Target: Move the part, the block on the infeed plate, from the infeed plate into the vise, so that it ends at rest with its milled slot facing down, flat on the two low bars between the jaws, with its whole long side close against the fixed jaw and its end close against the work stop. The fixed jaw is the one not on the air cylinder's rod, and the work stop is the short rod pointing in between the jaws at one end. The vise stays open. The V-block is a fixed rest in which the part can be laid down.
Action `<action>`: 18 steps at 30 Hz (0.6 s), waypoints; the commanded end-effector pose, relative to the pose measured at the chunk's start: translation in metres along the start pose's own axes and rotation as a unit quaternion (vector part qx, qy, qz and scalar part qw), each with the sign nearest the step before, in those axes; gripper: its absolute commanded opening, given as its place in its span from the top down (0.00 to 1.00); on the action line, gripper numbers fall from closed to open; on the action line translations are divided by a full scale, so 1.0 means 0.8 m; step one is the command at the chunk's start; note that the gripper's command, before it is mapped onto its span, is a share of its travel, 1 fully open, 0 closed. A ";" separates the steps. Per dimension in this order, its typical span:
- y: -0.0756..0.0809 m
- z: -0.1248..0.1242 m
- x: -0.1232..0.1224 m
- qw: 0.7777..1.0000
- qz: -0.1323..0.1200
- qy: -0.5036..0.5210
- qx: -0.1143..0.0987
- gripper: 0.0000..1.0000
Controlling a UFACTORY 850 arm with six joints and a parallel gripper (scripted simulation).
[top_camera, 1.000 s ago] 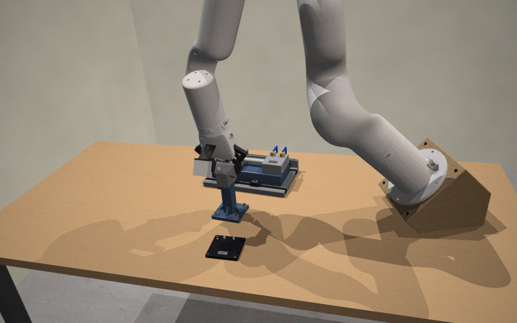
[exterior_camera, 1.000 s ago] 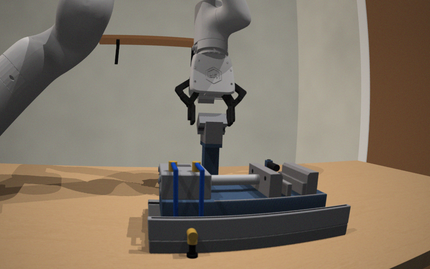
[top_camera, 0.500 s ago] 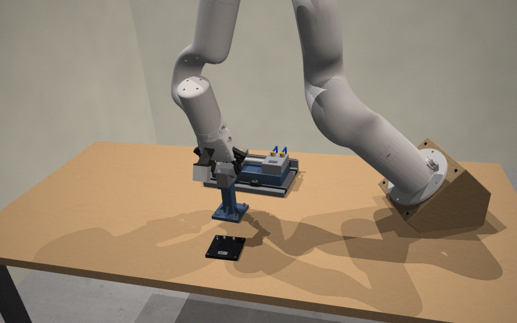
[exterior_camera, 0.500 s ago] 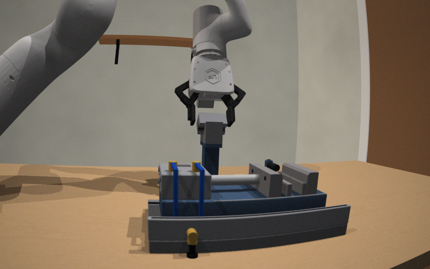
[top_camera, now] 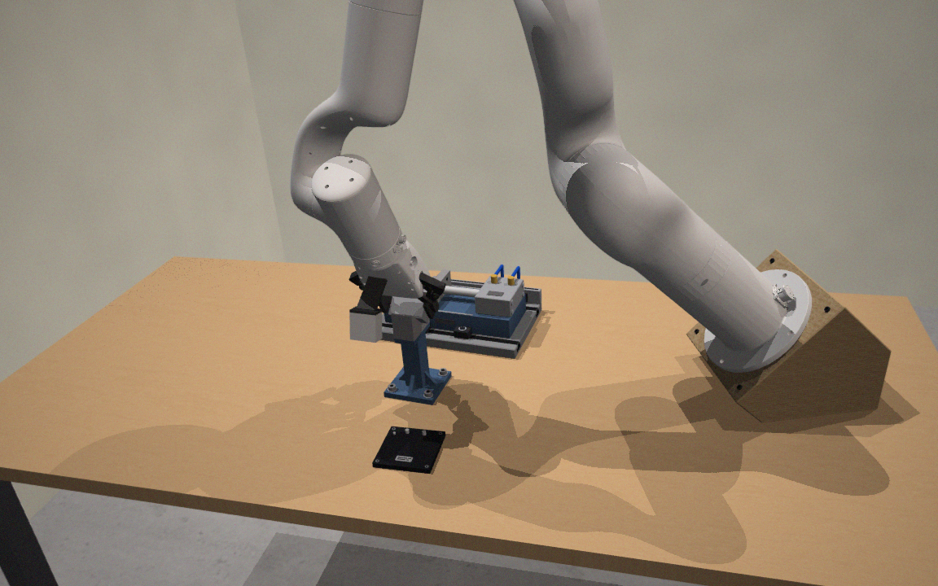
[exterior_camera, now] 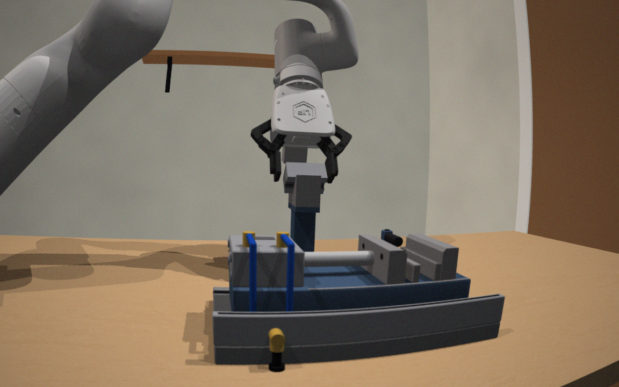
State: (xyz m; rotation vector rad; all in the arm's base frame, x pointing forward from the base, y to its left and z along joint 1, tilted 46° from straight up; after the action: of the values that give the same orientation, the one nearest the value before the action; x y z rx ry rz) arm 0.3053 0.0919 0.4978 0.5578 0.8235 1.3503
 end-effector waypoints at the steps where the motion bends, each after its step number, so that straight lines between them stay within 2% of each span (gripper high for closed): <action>1: 0.000 0.001 0.007 1.000 -0.029 -0.001 0.004 0.11; 7: -0.001 0.003 0.014 0.998 -0.057 -0.001 0.010 0.11; 9: -0.001 0.003 0.014 0.998 -0.057 -0.001 0.010 0.11; 18: -0.002 0.005 0.023 0.996 -0.091 -0.001 0.017 0.11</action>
State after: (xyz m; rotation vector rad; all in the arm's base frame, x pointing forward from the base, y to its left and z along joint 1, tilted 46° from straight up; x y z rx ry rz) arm 0.3084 0.1068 0.4956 0.5100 0.8679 1.2043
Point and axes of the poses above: the point where the finger pads meet when closed, its own y axis back along the fingers, its own z axis across the jaws, x = y × z, the point moved 9 cm from there along y, back along the fingers, and after that the axes turned 12 degrees about y, right-handed, at the moved point
